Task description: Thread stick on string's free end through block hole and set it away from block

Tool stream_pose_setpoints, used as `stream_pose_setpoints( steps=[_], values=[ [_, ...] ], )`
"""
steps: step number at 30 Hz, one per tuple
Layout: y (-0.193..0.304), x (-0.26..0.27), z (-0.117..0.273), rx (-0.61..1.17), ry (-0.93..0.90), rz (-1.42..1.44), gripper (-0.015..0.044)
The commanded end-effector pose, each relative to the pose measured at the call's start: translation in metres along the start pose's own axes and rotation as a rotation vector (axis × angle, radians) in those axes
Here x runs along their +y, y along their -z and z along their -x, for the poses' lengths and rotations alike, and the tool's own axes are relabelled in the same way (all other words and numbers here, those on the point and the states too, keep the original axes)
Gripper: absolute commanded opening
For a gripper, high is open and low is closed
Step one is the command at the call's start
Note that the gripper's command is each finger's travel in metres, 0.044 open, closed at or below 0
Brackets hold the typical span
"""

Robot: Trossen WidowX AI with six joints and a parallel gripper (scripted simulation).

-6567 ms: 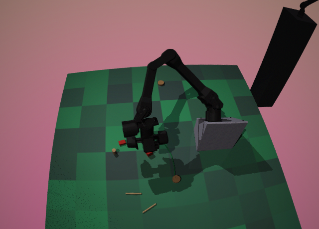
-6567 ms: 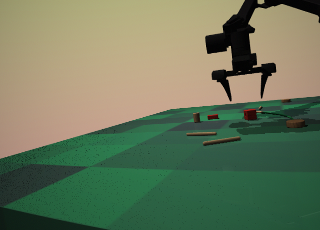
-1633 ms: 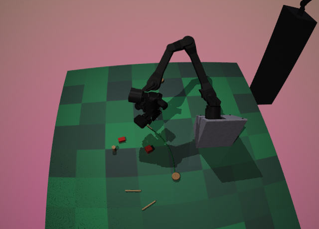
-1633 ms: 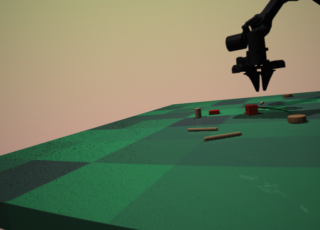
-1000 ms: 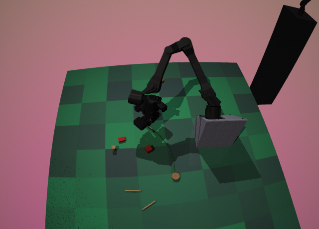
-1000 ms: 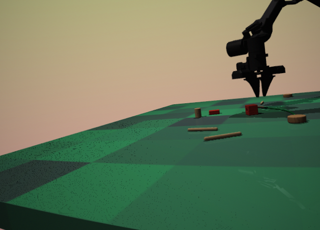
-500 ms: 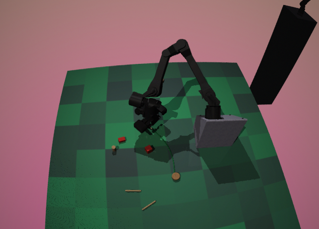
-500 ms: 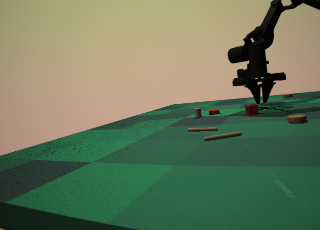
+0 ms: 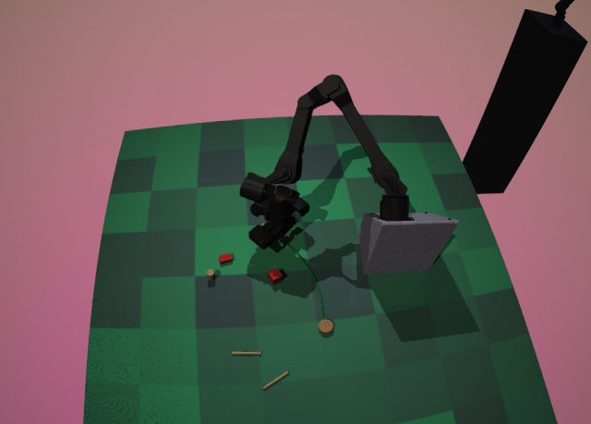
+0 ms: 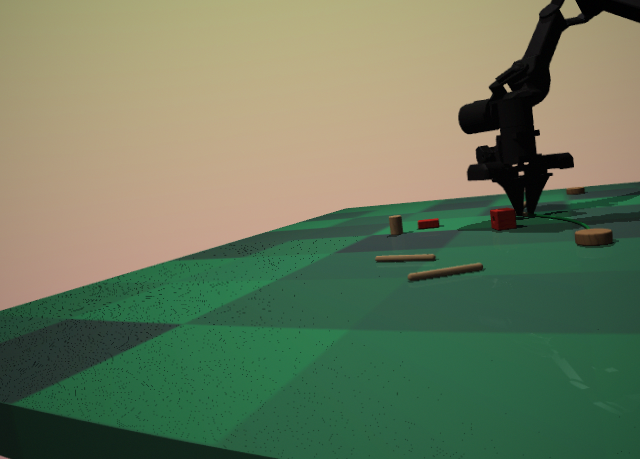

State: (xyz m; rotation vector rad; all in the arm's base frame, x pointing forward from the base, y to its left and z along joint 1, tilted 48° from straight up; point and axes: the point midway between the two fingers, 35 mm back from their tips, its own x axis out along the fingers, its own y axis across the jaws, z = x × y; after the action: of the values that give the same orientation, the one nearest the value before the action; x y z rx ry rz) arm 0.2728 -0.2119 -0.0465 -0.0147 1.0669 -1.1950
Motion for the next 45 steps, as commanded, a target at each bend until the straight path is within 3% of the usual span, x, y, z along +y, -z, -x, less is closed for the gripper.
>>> stream_pose_setpoints(
  steps=[1, 45],
  values=[
    [0.000, 0.000, 0.000, 0.000, 0.000, 0.000, 0.0015],
    [-0.001, 0.002, 0.045, 0.003, -0.003, -0.001, 0.0000]
  ],
)
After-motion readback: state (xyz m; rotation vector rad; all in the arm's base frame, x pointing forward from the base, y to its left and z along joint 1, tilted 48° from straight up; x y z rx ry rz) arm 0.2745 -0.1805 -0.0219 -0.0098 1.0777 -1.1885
